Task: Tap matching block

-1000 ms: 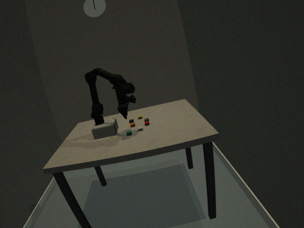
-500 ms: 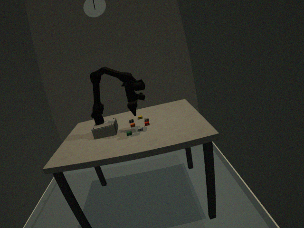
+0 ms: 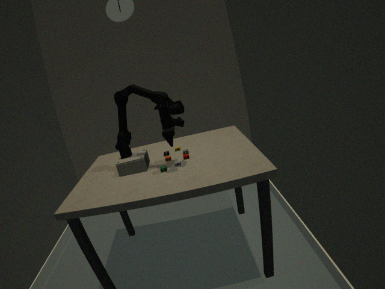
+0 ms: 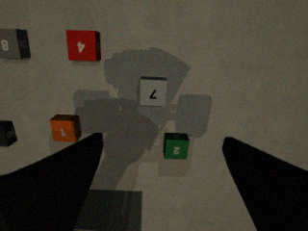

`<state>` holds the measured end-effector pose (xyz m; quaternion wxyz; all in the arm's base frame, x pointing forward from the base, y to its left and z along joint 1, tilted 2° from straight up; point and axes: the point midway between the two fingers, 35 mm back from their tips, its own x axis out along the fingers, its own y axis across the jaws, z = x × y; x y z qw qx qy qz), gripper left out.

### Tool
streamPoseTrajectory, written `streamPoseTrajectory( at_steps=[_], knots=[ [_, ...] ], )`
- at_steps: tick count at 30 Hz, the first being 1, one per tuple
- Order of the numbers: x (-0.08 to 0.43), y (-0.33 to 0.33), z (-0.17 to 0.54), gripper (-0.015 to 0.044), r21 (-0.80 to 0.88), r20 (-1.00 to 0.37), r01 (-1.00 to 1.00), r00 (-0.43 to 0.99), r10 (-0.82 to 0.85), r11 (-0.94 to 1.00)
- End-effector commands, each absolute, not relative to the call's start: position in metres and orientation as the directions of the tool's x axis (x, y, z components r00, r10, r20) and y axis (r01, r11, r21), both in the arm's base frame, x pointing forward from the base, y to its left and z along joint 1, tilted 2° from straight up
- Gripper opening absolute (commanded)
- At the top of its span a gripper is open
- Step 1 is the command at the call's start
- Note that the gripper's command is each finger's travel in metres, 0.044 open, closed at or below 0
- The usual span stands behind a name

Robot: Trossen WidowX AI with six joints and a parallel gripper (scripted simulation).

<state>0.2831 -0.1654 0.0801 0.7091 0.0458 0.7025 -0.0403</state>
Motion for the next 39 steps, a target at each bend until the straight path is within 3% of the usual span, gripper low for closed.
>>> streamPoseTrajectory(
  at_steps=[1, 4, 13, 39],
  knots=[
    [0.285, -0.166, 0.051, 0.0321, 0.011, -1.000, 0.124, 0.007, 0.010, 0.992],
    [0.283, -0.164, 0.004, 0.0242, 0.011, -1.000, 0.124, 0.007, 0.010, 0.992],
    [0.283, -0.164, 0.001, 0.0020, 0.011, -1.000, 0.124, 0.007, 0.010, 0.992],
    [0.283, -0.164, -0.022, 0.0020, 0.011, -1.000, 0.124, 0.007, 0.010, 0.992]
  ],
)
